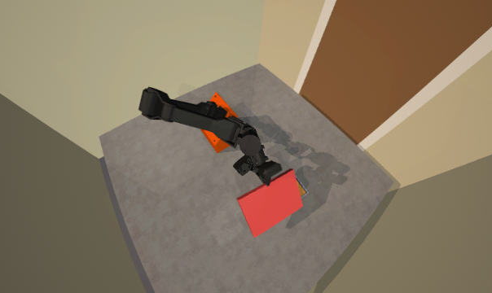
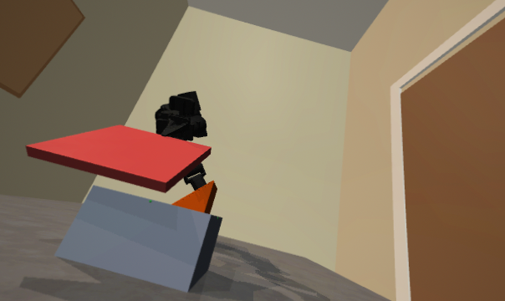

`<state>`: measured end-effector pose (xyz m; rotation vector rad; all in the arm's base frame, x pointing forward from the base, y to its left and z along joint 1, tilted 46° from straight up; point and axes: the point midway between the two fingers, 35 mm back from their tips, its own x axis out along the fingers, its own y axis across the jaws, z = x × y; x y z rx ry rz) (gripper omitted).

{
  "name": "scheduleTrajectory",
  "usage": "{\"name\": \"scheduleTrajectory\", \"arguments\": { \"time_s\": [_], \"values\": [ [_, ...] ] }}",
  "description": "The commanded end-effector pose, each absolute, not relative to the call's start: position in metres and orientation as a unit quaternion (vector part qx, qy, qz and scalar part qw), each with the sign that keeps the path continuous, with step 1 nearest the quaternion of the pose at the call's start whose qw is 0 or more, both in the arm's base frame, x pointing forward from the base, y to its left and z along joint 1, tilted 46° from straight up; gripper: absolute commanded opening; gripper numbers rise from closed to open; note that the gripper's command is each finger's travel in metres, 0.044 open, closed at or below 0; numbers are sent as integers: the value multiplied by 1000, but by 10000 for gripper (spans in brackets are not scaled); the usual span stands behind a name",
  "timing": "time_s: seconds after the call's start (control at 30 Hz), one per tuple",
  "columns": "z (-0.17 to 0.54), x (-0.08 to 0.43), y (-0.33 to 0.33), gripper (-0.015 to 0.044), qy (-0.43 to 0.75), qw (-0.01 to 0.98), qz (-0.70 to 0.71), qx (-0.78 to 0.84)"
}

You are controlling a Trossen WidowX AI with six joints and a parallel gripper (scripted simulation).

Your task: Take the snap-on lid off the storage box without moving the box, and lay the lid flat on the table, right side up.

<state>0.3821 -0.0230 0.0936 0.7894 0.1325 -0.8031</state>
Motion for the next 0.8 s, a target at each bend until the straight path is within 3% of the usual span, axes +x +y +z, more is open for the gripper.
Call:
{"name": "scheduleTrajectory", "arguments": {
  "time_s": [0.0,0.77],
  "values": [
    [100,380,-26,0,66,846,-374,375],
    [133,367,-56,0,66,846,-374,374]
  ]
}}
